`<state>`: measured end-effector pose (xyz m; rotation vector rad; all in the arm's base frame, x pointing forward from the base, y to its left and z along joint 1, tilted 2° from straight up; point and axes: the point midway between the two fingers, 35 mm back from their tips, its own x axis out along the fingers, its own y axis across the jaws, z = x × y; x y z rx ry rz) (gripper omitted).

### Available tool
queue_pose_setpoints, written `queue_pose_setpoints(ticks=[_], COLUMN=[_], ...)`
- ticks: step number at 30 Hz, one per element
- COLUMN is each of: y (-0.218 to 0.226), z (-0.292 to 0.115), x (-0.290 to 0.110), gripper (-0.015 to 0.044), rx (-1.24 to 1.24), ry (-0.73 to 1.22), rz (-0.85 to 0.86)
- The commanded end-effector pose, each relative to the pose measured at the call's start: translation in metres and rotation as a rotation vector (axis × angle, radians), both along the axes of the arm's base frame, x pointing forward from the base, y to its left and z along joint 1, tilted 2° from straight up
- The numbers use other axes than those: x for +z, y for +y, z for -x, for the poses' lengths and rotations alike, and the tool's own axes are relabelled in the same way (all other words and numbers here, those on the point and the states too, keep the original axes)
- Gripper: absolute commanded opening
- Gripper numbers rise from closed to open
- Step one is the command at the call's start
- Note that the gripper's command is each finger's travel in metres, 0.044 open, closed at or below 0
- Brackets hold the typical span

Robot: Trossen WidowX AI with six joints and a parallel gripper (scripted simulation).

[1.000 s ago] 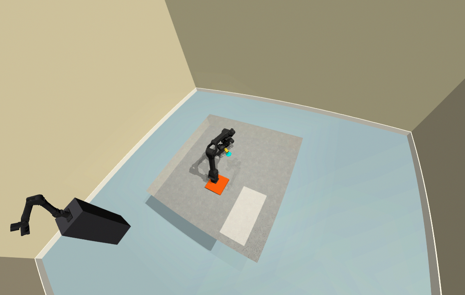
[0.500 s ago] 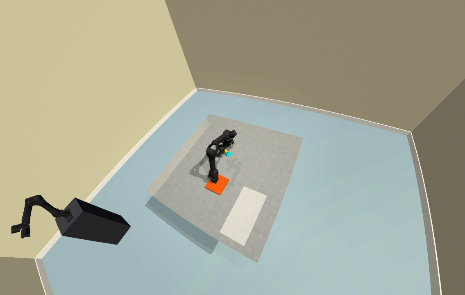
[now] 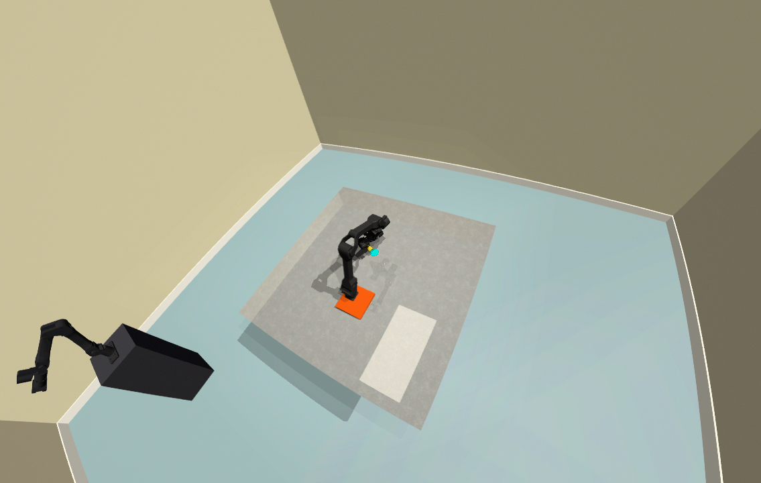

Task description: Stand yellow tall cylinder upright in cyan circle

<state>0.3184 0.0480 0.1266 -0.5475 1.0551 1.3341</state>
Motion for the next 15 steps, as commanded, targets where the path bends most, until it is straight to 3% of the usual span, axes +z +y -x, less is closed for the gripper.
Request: queue_pose_setpoints(ticks=[1,15], y=[0.0005,0.0007], z=[0.0003,0.0015], x=[-0.0015,-0.0026], gripper=[0.0105,0.0105], rx=[0.001,-0.002], ry=[-0.002,-0.020], rz=[-0.030,-0.130])
